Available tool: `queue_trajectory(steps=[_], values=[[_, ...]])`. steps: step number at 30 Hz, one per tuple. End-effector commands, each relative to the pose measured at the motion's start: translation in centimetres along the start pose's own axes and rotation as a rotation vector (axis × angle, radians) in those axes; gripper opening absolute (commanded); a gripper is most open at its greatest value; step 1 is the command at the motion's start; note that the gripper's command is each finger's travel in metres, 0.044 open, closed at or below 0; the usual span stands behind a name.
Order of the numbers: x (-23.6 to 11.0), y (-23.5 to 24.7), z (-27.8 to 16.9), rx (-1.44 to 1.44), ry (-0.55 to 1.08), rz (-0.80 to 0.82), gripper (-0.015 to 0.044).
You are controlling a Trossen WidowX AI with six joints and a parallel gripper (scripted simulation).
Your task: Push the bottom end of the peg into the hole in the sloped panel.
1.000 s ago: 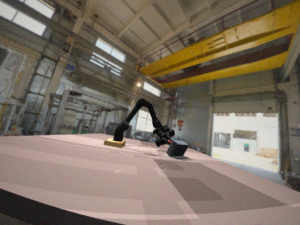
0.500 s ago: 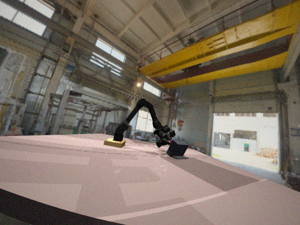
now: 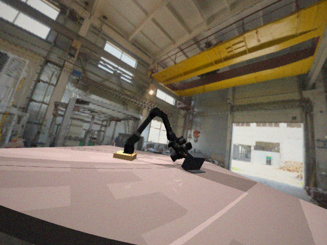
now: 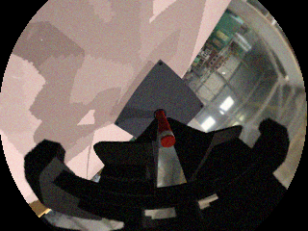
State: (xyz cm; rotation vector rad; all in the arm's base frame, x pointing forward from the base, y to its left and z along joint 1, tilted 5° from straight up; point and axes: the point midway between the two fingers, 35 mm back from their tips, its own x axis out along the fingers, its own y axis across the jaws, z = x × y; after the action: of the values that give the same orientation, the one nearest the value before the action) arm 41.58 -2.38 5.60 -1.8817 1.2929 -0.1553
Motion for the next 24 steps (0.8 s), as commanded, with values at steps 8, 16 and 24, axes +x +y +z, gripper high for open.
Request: queue_trajectory(steps=[8, 16, 24], values=[[0.64, 0.1, 0.02, -0.005, -0.001, 0.002, 0.0], [0.68, 0.03, -0.02, -0.002, 0.002, 0.001, 0.0], [0.68, 0.03, -0.02, -0.002, 0.002, 0.001, 0.0053]])
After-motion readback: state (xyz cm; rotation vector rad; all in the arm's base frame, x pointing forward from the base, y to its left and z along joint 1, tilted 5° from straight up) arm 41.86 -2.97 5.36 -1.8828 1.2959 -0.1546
